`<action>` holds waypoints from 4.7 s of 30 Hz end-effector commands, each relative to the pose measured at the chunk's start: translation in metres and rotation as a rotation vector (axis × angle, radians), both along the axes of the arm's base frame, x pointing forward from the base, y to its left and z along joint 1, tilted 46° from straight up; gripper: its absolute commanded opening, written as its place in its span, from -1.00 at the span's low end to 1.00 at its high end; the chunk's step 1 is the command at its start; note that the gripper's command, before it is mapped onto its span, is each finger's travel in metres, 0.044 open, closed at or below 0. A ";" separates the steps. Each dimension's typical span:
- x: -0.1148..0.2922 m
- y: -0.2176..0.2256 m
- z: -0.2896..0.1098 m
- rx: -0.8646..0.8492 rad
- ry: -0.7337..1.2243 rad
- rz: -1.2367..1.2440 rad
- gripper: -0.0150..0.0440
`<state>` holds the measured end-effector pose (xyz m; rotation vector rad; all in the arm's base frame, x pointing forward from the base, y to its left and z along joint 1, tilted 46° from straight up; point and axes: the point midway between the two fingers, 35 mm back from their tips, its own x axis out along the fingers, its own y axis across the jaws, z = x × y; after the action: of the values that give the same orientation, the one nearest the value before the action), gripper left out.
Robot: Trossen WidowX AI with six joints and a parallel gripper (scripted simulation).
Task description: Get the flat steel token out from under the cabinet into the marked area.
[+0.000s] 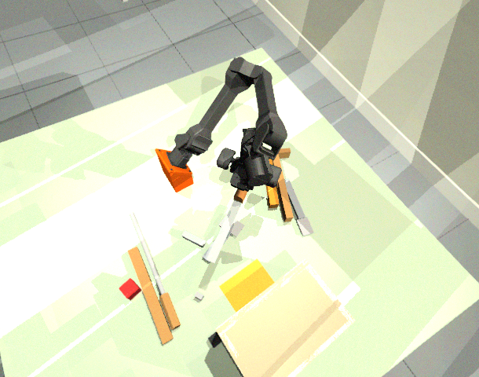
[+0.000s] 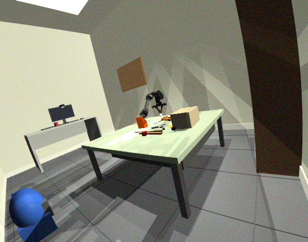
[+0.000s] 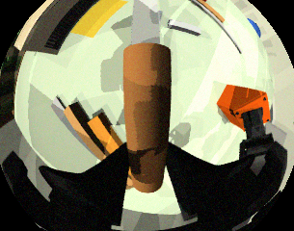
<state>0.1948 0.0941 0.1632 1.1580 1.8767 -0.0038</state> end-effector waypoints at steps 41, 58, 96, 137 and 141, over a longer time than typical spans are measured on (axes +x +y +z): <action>0.004 -0.004 -0.003 0.035 -0.217 0.199 -0.49; 0.003 -0.004 -0.003 0.055 -0.314 0.294 -0.49; 0.003 -0.004 -0.002 0.100 -0.525 0.500 -0.49; 0.001 0.034 -0.041 0.107 -0.558 0.529 -0.49; 0.000 0.038 -0.045 0.107 -0.558 0.529 -0.49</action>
<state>0.1942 0.1296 0.1205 0.6023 1.6374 0.6540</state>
